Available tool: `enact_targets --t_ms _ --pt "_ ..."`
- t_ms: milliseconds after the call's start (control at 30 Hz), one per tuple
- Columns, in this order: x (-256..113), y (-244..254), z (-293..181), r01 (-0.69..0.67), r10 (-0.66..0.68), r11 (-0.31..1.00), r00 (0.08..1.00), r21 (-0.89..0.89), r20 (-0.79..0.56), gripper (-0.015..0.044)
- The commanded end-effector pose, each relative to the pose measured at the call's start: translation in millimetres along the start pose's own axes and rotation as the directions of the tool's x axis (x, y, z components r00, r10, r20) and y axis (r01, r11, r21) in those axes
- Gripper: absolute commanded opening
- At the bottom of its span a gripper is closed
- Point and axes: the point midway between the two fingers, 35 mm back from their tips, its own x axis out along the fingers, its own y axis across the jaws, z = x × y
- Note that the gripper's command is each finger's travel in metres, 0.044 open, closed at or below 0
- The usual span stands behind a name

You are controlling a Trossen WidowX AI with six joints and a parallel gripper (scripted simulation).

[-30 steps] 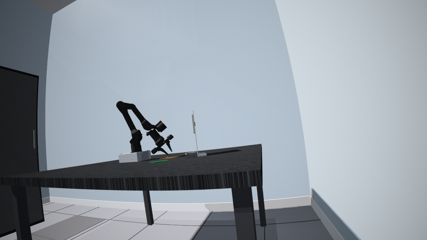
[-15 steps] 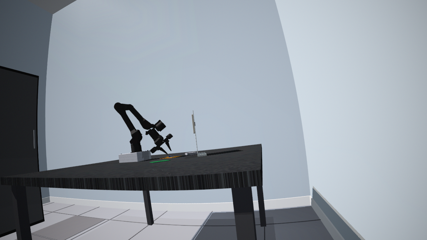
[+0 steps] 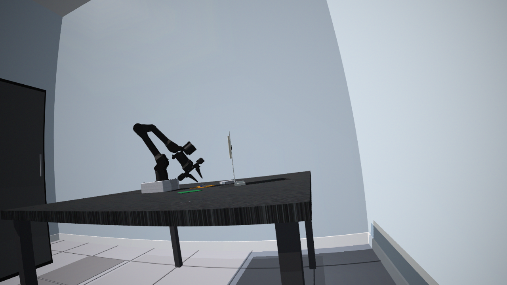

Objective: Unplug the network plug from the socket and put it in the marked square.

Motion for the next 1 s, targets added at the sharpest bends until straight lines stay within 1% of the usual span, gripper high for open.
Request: enact_targets --t_ms 0,967 --pt "-5.6 9.2 -0.7 -0.020 0.020 1.000 1.000 -0.003 -0.005 0.0156" --pt "-39.6 34.1 -0.3 -0.020 0.020 1.000 1.000 -0.003 -0.005 0.0156"
